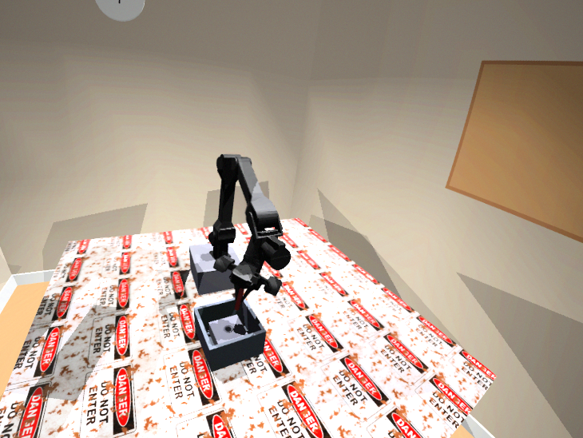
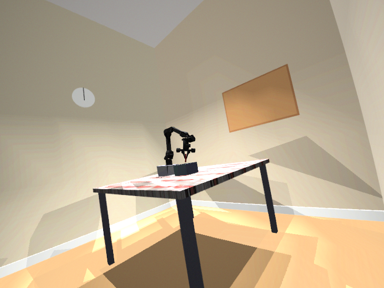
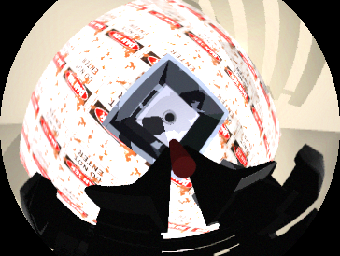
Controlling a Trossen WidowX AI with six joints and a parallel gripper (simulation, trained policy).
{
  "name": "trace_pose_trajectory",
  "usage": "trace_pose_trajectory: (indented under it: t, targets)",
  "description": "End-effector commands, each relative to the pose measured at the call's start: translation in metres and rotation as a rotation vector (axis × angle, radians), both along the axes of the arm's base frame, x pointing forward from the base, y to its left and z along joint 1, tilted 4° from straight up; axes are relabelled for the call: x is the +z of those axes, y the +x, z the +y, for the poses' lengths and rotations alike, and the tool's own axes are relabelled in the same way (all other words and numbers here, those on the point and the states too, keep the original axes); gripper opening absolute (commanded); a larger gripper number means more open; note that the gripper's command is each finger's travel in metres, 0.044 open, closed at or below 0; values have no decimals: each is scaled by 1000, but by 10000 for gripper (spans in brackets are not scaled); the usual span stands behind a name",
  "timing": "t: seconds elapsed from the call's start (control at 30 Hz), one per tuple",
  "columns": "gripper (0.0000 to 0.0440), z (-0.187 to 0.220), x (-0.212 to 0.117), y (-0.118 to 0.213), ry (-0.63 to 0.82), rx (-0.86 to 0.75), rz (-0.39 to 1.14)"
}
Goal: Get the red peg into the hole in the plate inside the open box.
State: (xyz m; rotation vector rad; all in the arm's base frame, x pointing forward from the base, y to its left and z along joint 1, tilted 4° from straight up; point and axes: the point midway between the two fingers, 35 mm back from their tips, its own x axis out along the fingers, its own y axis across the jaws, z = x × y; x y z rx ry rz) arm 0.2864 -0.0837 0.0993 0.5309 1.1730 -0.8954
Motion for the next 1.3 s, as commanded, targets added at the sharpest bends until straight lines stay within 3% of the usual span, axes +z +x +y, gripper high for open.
trace_pose_trajectory:
  t: [0.0, 0.47, 0.53, 0.7, 0.8, 0.97, 1.27]
  targets:
    - [1, -10, -4, 7, 13, -17, -6]
    - [1, -36, -34, 22, 65, -69, 3]
    - [17, -38, -41, 22, 70, -68, 14]
    - [123, -42, -57, 21, 78, -52, 48]
    - [145, -45, -62, 22, 79, -41, 68]
    - [272, -55, -62, 34, 64, -25, 69]
    - [435, -74, -54, 53, 24, 6, 55]
